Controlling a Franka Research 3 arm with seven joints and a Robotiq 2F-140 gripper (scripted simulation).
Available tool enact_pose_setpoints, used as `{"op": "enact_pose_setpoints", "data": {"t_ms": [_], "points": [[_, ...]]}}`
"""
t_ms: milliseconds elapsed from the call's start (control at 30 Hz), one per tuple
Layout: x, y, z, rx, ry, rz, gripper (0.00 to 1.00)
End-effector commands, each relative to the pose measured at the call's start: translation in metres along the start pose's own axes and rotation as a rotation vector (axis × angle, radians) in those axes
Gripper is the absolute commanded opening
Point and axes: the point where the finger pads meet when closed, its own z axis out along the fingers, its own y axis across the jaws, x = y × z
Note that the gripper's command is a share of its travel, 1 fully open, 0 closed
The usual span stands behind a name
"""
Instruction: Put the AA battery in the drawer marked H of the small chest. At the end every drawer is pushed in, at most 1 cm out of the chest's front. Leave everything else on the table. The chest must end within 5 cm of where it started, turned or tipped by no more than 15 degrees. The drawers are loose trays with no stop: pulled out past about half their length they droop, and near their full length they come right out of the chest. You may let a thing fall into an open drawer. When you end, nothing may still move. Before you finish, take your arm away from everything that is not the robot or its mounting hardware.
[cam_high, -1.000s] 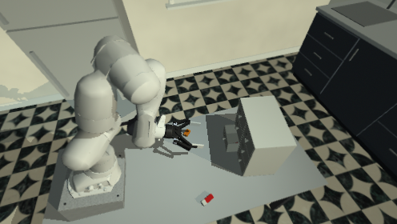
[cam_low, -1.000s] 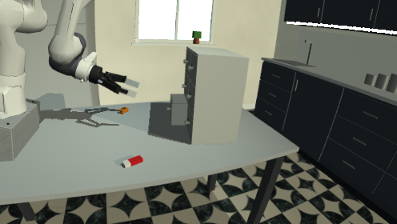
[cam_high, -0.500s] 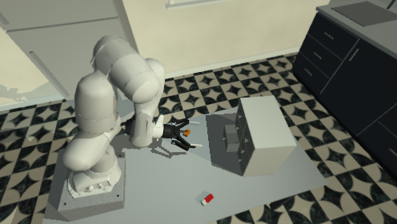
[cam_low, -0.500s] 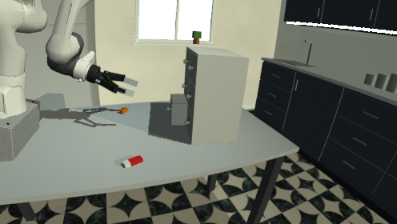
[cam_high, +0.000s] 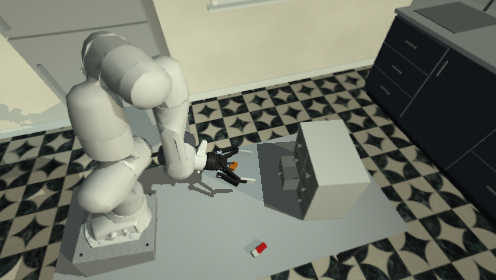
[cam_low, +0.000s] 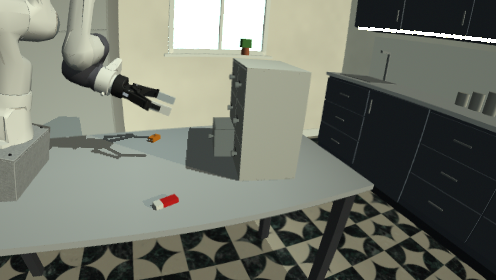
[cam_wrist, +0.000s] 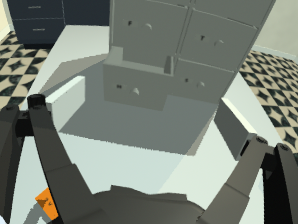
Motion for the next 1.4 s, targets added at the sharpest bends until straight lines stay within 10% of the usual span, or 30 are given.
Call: {"op": "enact_pose_setpoints", "data": {"t_ms": [0, 767, 1367], "points": [[-0.017, -0.001, -0.005, 0.002, -0.085, 0.031, 1.00], [-0.014, -0.002, -0.008, 0.004, -0.234, 0.031, 1.00], [-0.003, 0.002, -0.013, 0.004, -0.593, 0.028, 1.00]]}}
